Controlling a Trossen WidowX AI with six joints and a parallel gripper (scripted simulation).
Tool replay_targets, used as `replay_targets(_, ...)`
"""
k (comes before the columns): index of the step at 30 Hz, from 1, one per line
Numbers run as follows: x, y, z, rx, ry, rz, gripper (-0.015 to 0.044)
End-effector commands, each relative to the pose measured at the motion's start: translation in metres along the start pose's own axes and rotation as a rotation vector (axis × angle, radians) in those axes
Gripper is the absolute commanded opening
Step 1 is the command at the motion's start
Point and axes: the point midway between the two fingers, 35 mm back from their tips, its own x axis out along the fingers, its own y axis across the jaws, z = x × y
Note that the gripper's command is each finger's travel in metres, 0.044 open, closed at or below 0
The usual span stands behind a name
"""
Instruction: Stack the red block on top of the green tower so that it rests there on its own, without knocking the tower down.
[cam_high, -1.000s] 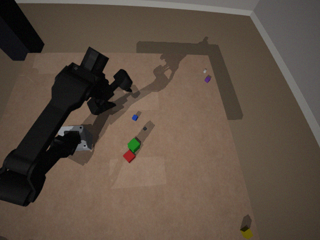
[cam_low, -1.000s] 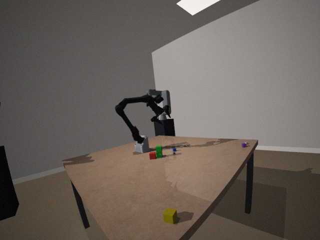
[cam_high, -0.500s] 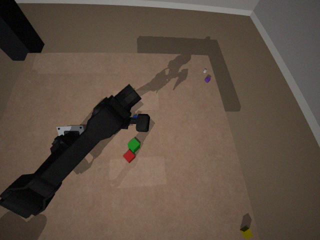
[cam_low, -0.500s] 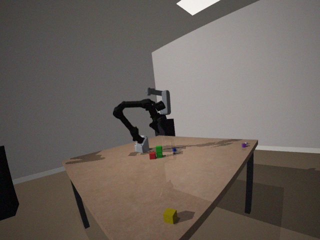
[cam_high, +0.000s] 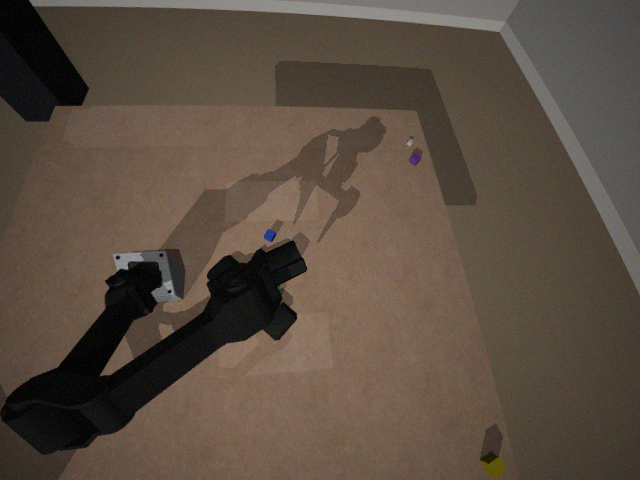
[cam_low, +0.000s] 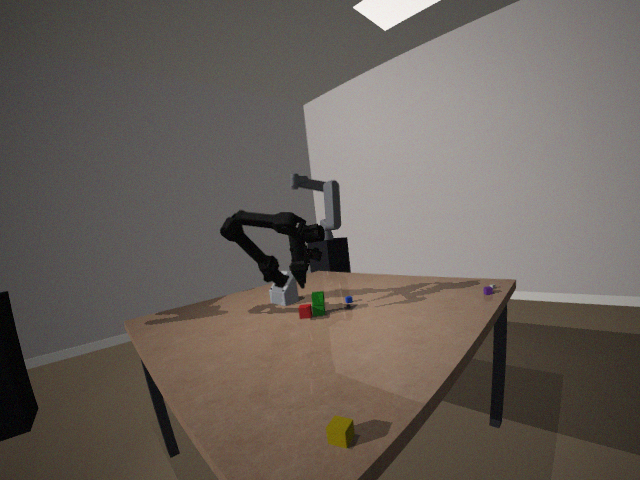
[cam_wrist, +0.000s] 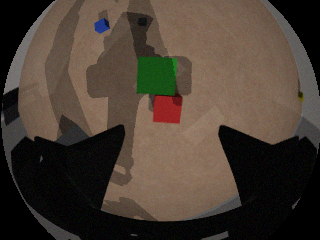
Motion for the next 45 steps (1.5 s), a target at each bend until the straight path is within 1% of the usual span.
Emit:
replay_targets(1, 0.006, -0.002, -0.012, 0.071, 0.031, 0.016, 0.0440)
replay_targets(9, 0.008, -0.001, -0.012, 0.071, 0.031, 0.016, 0.0440)
replay_targets(18, 0.061, 0.001, -0.014, 0.071, 0.032, 0.014, 0.0440)
replay_targets(27, 0.066, 0.002, -0.015, 0.071, 0.032, 0.014, 0.0440)
replay_targets(45, 0.095, 0.003, -0.015, 0.071, 0.031, 0.015, 0.0440)
